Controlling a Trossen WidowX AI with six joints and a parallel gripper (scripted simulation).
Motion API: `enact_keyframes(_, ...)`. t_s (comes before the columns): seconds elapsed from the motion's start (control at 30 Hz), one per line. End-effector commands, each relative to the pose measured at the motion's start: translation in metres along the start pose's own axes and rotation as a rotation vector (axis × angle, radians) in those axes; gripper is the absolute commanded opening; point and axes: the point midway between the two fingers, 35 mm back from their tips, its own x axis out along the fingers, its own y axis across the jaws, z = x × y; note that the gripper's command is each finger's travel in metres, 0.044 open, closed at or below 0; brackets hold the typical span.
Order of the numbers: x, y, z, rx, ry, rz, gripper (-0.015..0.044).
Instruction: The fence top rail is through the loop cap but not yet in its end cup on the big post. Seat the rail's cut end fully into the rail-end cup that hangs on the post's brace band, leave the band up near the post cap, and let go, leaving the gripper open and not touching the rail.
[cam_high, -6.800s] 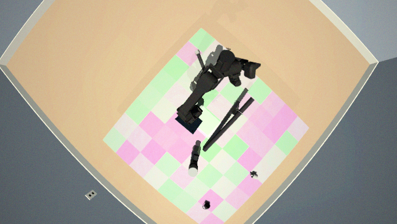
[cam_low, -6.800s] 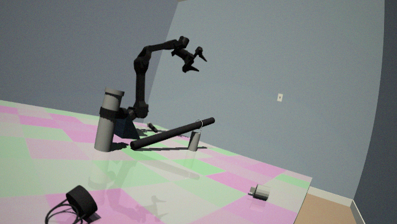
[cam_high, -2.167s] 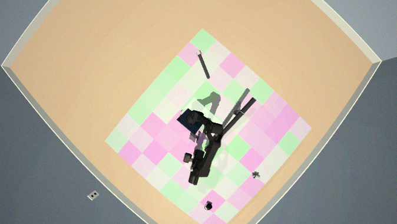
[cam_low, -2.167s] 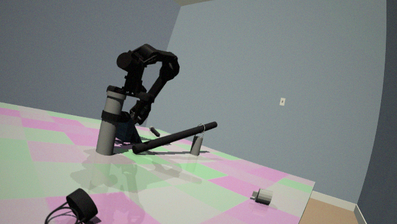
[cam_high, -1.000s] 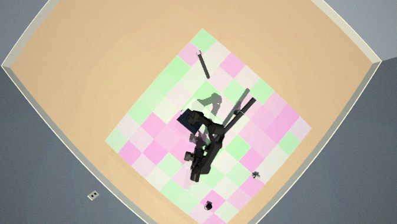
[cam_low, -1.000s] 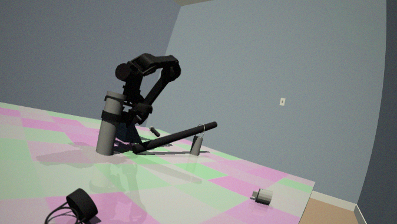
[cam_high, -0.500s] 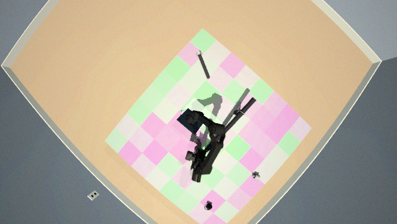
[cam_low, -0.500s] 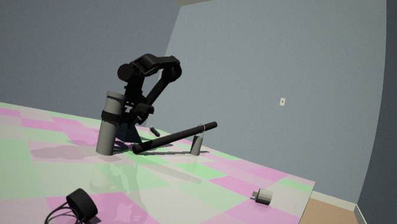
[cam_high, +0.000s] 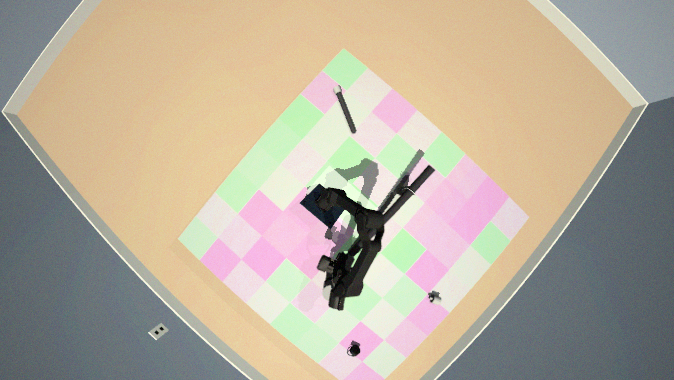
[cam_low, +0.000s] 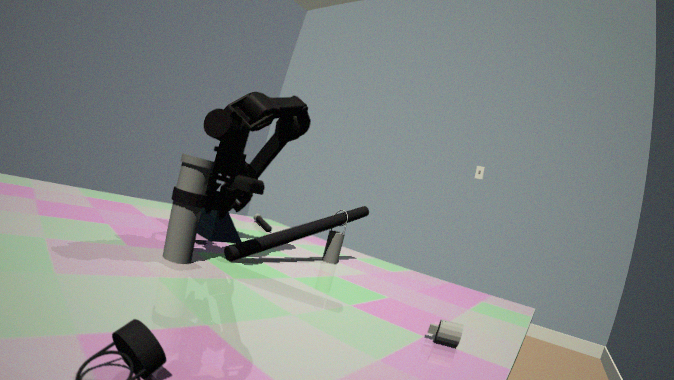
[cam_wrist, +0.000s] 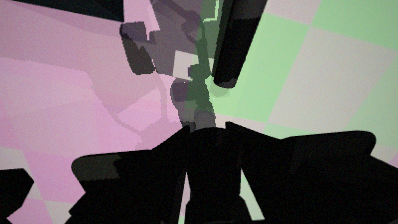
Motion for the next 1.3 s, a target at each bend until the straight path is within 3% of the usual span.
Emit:
enact_keyframes(0.0, 0.0, -0.004, 0.0, 0.036, -0.001, -0.006, 0.0)
enact_keyframes(1.27, 0.0, -0.027, -0.004, 0.289, -0.002, -0.007, 0.0)
